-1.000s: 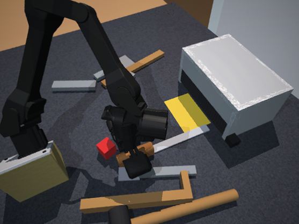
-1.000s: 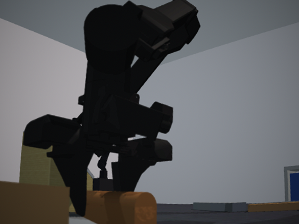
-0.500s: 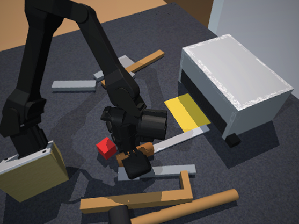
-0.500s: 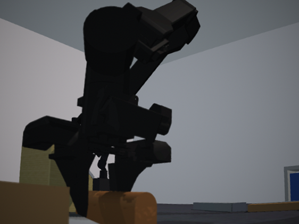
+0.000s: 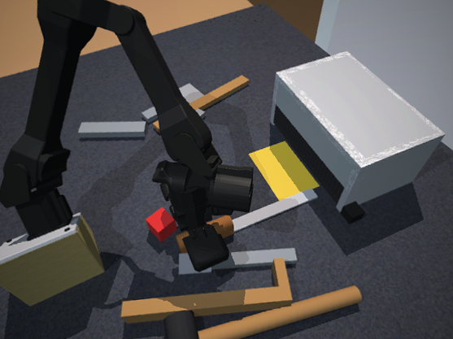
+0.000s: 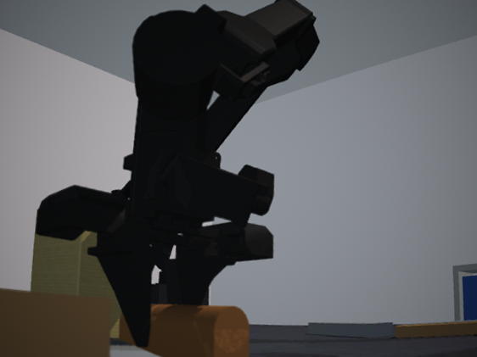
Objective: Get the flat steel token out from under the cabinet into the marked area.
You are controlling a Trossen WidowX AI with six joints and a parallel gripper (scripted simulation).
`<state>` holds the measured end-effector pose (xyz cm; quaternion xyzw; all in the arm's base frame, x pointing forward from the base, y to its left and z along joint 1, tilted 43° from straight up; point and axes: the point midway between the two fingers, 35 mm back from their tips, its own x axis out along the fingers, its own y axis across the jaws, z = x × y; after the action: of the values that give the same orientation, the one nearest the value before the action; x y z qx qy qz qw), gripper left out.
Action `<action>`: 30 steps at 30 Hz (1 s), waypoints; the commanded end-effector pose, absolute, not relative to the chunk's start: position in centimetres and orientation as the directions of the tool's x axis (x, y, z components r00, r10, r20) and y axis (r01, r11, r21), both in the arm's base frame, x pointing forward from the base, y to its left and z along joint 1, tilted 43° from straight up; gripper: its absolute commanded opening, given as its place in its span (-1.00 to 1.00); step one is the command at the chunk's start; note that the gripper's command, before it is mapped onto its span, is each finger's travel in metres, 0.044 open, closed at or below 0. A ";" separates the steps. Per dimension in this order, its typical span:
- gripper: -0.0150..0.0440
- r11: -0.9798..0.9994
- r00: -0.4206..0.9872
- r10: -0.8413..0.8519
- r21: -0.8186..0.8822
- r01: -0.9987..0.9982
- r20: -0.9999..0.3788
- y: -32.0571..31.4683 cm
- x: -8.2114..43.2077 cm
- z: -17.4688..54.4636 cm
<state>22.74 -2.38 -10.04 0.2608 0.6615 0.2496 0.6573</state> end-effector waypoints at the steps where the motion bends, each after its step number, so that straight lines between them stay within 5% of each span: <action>1: -0.21 0.740 0.001 0.672 0.672 0.015 -0.740 -2.4 22.8 -10.0; 5: -0.49 0.740 0.001 0.672 0.672 0.015 -0.740 -2.4 22.8 -10.0; 30: -0.49 0.737 0.000 0.676 0.676 -0.029 -0.737 -2.3 25.6 -9.9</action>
<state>24.98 -2.33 -9.89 0.2493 0.6558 0.2644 0.6617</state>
